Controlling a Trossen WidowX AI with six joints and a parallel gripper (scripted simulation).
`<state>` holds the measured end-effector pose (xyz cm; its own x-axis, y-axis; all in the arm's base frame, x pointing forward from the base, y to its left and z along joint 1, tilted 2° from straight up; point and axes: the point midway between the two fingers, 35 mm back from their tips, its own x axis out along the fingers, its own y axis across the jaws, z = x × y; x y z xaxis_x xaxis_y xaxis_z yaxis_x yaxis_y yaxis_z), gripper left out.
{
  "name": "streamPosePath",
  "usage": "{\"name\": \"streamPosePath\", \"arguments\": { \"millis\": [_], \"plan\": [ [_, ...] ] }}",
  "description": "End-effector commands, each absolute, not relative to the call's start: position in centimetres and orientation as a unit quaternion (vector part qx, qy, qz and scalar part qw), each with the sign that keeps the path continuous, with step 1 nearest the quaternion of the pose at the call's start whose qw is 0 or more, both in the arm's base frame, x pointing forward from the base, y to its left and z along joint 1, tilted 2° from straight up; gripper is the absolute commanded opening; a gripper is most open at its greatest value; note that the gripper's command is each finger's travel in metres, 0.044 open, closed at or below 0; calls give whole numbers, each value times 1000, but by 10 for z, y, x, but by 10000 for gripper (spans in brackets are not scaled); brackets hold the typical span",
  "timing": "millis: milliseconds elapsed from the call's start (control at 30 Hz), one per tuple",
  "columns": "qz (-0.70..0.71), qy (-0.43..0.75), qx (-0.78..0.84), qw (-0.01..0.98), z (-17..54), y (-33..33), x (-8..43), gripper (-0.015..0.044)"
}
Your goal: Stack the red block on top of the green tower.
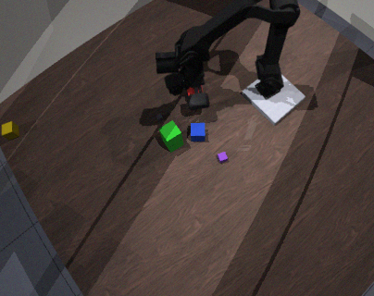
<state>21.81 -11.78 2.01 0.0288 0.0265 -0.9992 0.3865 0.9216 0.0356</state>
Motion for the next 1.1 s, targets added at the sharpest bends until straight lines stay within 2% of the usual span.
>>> {"name": "streamPosePath", "arguments": {
  "millis": [0, 33, 333, 533, 733, 1067],
  "plan": [
    [-131, 685, 151, 701, 20, -118, 218, 440],
    [-131, 685, 151, 701, 20, -118, 218, 440],
    [-131, 685, 151, 701, 20, -118, 218, 204],
    [-131, 685, 151, 701, 20, -118, 218, 164],
    [-131, 685, 151, 701, 38, -119, 218, 6],
    [-131, 685, 151, 701, 85, -120, 217, 0]
  ]
}}
